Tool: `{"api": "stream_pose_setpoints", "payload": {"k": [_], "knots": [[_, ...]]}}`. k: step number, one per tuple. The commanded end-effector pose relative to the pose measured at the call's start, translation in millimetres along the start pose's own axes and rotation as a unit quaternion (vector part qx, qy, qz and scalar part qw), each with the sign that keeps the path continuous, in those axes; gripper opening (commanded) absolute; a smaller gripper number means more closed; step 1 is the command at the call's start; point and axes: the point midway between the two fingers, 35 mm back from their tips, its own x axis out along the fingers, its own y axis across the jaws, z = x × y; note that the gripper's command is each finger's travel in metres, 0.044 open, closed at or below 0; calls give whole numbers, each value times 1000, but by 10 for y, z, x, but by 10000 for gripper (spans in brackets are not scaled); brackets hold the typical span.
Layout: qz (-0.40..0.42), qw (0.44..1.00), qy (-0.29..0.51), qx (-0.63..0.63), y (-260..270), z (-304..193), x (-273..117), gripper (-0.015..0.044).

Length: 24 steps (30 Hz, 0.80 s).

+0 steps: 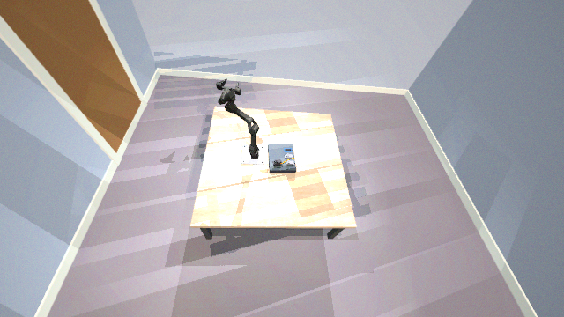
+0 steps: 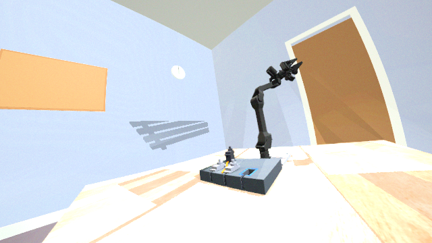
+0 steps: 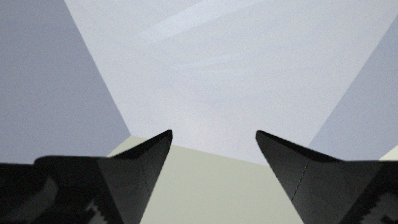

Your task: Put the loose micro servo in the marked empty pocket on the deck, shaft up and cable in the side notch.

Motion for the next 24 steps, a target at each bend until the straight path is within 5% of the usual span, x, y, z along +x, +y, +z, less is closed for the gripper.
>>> {"api": "stream_pose_setpoints", "payload": {"k": [1, 24], "knots": [[6, 999, 7, -32, 48, 17, 90, 440], [71, 963, 14, -261, 518, 234, 758, 440]]}}
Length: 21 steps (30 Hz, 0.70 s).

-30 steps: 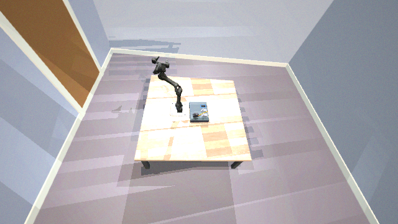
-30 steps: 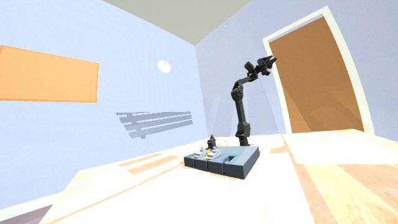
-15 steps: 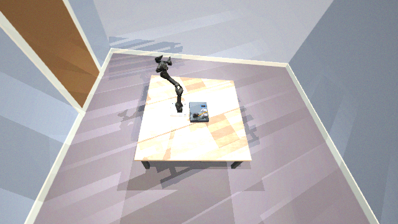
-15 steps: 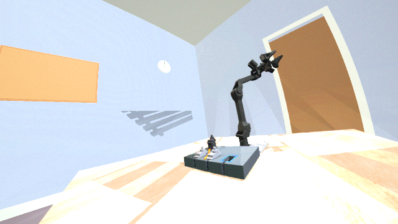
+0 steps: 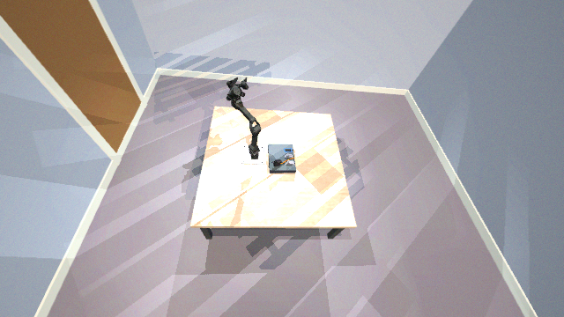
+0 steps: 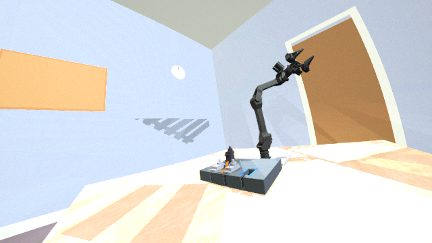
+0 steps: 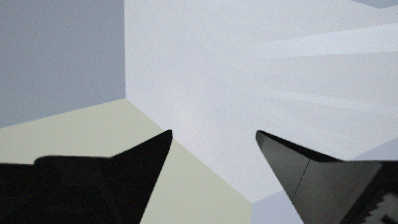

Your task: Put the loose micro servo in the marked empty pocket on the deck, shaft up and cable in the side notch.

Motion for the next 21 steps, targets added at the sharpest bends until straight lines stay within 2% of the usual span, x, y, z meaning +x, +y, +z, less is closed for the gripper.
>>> {"api": "stream_pose_setpoints", "payload": {"k": [1, 12, 21], "knots": [[3, 999, 2, -43, 37, 50, 77, 440], [33, 991, -14, -130, 240, 285, 376, 440], [56, 965, -49, -251, 464, 616, 689, 440]]}}
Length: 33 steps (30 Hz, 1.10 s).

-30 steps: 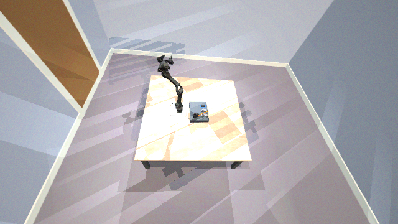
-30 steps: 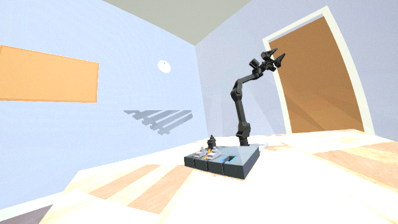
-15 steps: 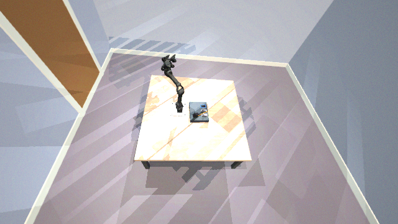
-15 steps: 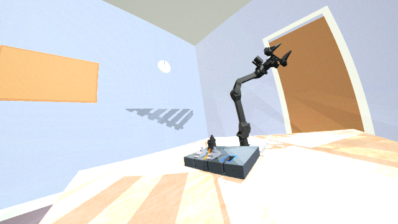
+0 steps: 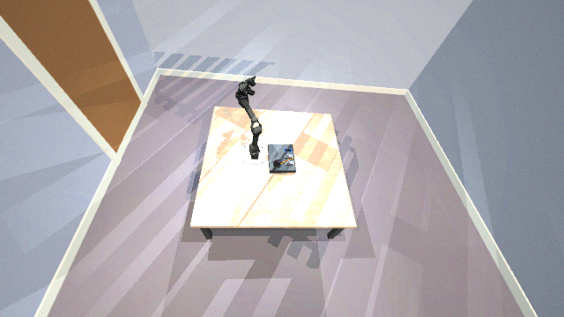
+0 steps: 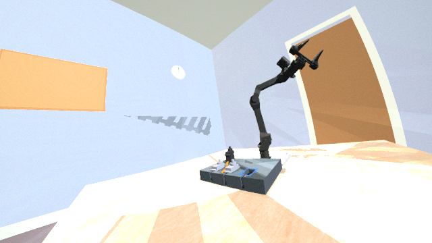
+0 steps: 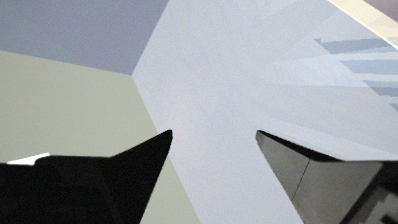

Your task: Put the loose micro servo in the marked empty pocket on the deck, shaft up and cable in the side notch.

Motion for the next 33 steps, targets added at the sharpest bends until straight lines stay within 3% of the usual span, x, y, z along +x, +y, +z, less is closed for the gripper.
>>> {"api": "stream_pose_setpoints", "payload": {"k": [1, 17, 33], "knots": [[6, 998, -16, -62, 15, 181, 156, 440], [-1, 955, -90, -283, 148, 975, 623, 440], [-27, 897, -157, -413, 342, 1674, 852, 440]]}}
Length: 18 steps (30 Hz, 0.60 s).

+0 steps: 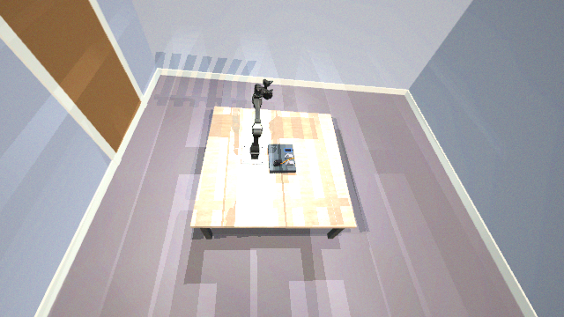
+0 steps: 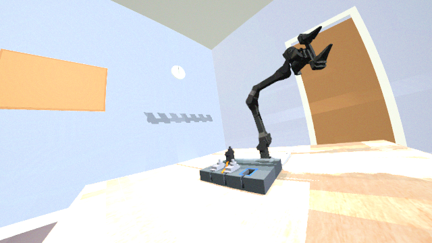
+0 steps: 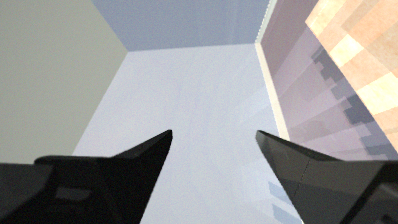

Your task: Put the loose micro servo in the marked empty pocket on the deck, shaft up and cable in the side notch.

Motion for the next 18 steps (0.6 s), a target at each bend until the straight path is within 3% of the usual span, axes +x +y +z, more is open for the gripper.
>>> {"api": "stream_pose_setpoints", "payload": {"k": [1, 18], "knots": [[-8, 999, -17, -28, -84, 143, 72, 440], [-102, 964, -82, -232, -586, 1026, 474, 440]]}}
